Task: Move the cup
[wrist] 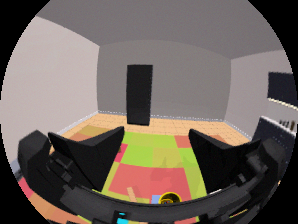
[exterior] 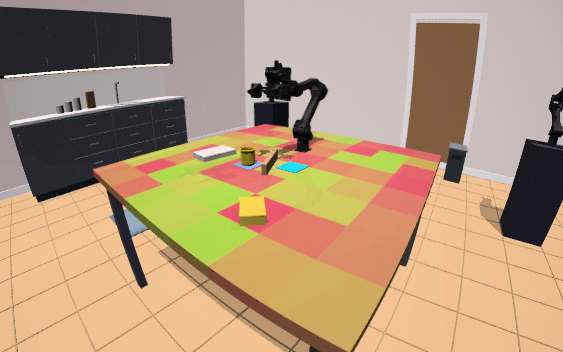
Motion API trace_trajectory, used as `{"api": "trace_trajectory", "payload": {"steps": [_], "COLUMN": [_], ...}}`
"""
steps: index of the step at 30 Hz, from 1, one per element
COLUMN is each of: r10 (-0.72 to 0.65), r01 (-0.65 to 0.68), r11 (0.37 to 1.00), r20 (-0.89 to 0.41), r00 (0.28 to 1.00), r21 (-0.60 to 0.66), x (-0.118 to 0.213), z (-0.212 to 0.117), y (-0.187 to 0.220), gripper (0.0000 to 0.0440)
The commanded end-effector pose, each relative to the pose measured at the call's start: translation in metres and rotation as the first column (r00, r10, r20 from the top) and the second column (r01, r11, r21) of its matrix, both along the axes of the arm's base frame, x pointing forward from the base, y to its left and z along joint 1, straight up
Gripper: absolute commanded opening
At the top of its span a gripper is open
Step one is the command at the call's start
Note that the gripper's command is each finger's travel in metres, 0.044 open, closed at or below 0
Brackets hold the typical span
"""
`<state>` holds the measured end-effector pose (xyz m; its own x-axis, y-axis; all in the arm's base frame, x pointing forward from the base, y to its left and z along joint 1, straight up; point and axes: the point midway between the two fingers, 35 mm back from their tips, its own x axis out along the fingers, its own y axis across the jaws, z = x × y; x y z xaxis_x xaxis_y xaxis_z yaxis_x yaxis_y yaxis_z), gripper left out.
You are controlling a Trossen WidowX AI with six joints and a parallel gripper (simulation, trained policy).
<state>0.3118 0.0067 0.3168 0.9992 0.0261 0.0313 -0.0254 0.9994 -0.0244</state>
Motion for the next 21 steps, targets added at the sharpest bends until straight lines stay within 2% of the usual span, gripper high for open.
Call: {"api": "trace_trajectory", "payload": {"steps": [1, 13, 17, 21], "r10": [-0.001, 0.006, 0.024, 0.043], "r01": [0.001, 0.000, -0.011, -0.020], "r11": [1.000, 0.999, 0.997, 0.995], "r20": [-0.005, -0.125, -0.181, -0.235], "r00": [1.000, 0.992, 0.983, 0.971], "r21": [0.003, 0.048, 0.072, 0.099], "x": [0.000, 0.007, 0.010, 0.014], "z": [0.000, -0.012, -0.018, -0.022], "y": [0.000, 0.009, 0.016, 0.023], "gripper": [0.0374, 0.0063, 0.0052, 0.0074]}}
